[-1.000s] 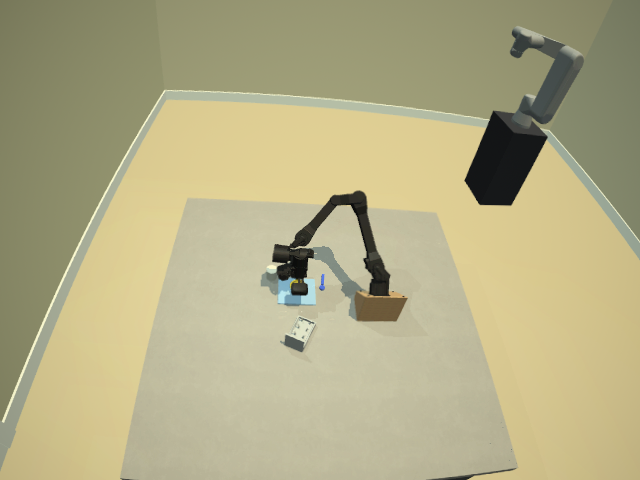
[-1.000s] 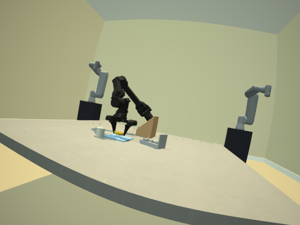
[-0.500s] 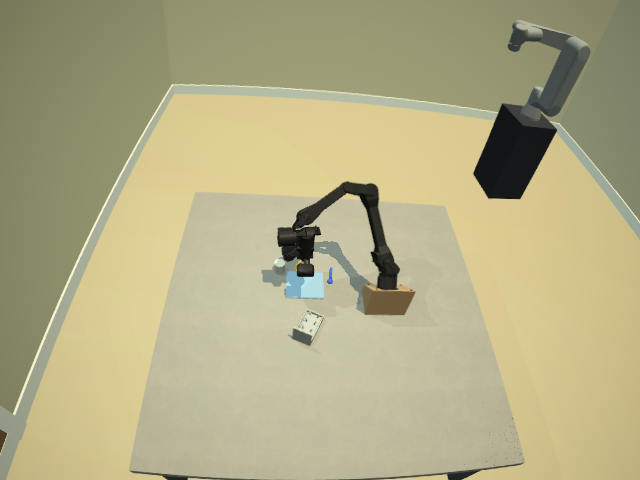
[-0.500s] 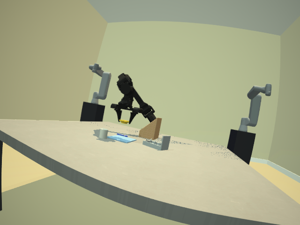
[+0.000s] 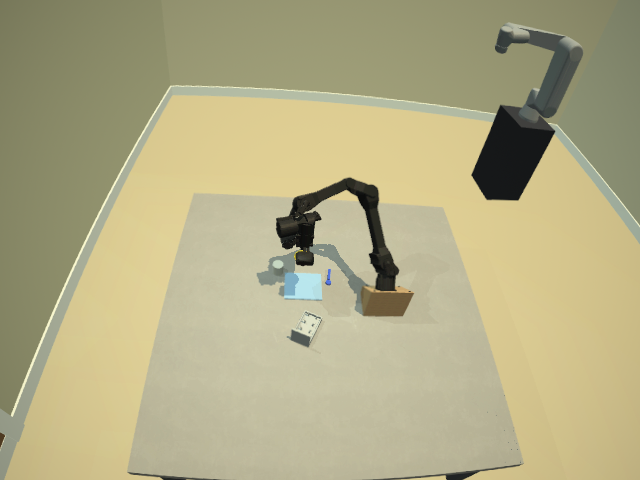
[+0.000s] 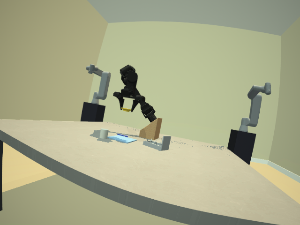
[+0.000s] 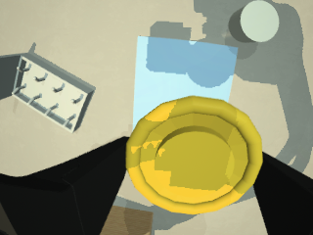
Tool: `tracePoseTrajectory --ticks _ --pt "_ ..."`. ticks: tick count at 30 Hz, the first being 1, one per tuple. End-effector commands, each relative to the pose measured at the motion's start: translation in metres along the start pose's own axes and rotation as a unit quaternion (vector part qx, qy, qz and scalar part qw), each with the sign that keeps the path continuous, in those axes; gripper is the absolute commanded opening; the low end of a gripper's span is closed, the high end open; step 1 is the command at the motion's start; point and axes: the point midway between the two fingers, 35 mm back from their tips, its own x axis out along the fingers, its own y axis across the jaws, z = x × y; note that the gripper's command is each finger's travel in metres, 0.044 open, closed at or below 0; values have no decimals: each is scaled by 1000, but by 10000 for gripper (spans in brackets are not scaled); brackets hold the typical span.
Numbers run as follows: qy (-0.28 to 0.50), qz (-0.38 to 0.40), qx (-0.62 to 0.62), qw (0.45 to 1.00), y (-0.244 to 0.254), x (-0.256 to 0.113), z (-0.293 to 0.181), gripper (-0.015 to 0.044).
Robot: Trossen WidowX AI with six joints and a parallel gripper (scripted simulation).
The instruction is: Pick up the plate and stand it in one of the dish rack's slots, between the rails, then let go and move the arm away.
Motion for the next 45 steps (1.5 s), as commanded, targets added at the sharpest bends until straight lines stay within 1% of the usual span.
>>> tracePoseTrajectory --ticks 1,3,8,14,17,22,27,36,45 --pt "1 0 0 1000 1 -9 0 0" --pt "1 1 11 1000 8 -10 -1 0" --pt "1 7 90 996 56 -11 -17 0" --pt "3 5 189 982 108 -10 -45 0" --pt "3 2 214 977 119 -10 -54 0" --pt "4 3 212 977 120 -9 -54 0" --pt "37 26 173 984 122 4 -57 0" --pt "90 90 96 987 128 29 -62 0" --pt "119 167 22 979 134 50 -67 0"
